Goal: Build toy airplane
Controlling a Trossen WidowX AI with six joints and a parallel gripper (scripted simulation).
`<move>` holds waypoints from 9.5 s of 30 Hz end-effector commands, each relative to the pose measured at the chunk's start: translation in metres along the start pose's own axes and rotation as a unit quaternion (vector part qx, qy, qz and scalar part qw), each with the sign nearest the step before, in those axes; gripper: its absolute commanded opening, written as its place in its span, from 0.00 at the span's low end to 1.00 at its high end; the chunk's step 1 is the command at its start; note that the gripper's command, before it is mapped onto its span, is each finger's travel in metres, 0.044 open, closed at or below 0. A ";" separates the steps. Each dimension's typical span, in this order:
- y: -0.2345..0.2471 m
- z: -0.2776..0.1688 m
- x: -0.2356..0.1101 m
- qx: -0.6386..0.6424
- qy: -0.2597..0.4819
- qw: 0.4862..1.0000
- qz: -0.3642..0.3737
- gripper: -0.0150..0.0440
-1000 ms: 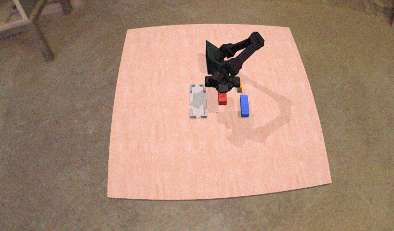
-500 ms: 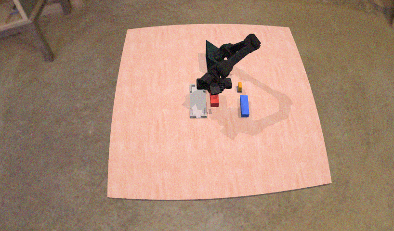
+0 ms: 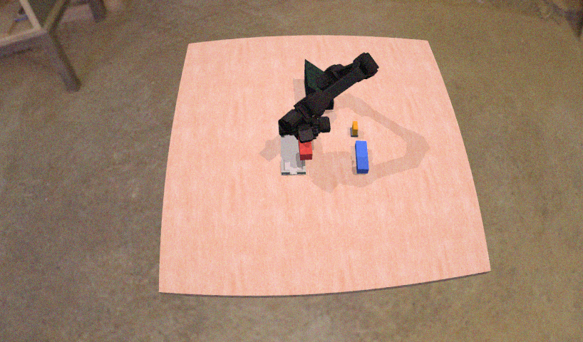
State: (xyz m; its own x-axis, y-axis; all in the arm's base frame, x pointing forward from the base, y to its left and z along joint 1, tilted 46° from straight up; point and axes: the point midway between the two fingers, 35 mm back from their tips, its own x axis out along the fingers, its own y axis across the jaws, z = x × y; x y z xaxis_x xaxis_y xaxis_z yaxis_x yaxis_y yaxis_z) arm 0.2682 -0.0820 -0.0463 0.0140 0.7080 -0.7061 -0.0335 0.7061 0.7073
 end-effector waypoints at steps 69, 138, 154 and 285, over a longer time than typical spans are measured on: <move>-0.042 -0.016 0.062 -0.028 0.002 1.000 0.000 0.58; 0.076 0.053 -0.043 0.055 -0.004 0.998 -0.020 1.00; 0.224 0.063 -0.032 0.049 0.000 0.999 0.006 1.00; 0.164 0.070 -0.051 0.197 -0.003 0.980 -0.003 0.25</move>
State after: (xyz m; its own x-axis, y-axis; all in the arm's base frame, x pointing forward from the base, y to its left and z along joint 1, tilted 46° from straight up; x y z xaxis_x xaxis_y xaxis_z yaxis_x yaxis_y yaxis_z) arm 0.3315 0.0063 0.1186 0.0198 0.7062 -0.7077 0.2936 0.6726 0.6793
